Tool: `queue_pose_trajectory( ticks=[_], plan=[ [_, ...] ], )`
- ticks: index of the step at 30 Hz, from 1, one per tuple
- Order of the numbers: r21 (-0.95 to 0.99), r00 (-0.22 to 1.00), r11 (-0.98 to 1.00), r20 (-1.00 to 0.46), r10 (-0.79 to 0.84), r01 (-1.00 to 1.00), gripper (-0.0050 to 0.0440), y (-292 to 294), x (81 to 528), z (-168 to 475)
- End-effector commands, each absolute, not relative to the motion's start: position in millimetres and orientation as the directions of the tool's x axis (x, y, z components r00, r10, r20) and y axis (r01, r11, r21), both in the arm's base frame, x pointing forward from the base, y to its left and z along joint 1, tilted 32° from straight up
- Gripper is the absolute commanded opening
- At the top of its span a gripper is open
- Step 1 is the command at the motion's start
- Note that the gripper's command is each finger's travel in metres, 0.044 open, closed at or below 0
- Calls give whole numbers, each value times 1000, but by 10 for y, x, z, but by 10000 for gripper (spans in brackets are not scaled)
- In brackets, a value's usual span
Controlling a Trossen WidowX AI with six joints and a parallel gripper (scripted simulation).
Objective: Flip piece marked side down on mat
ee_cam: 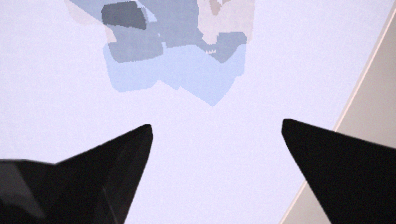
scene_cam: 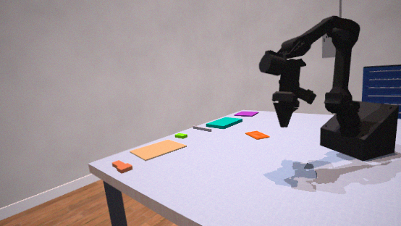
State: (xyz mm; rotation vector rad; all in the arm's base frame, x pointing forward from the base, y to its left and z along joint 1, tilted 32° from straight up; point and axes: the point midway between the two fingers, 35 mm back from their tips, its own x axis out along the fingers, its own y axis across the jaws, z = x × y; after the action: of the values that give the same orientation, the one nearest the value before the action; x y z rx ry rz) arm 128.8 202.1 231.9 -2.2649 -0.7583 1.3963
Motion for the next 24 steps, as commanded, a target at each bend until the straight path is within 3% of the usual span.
queue_pose_trajectory(
  ticks=[1,17,18,24],
  plan=[
    [-567,363,-785,-697,618,248,400,2021,1288,2319],
    [-567,363,-785,-697,618,248,400,2021,1288,2319],
    [-582,366,-791,-706,607,188,440,2023,1345,2318],
    [-631,372,-753,-755,541,-186,440,2005,1706,2297]
  ],
)
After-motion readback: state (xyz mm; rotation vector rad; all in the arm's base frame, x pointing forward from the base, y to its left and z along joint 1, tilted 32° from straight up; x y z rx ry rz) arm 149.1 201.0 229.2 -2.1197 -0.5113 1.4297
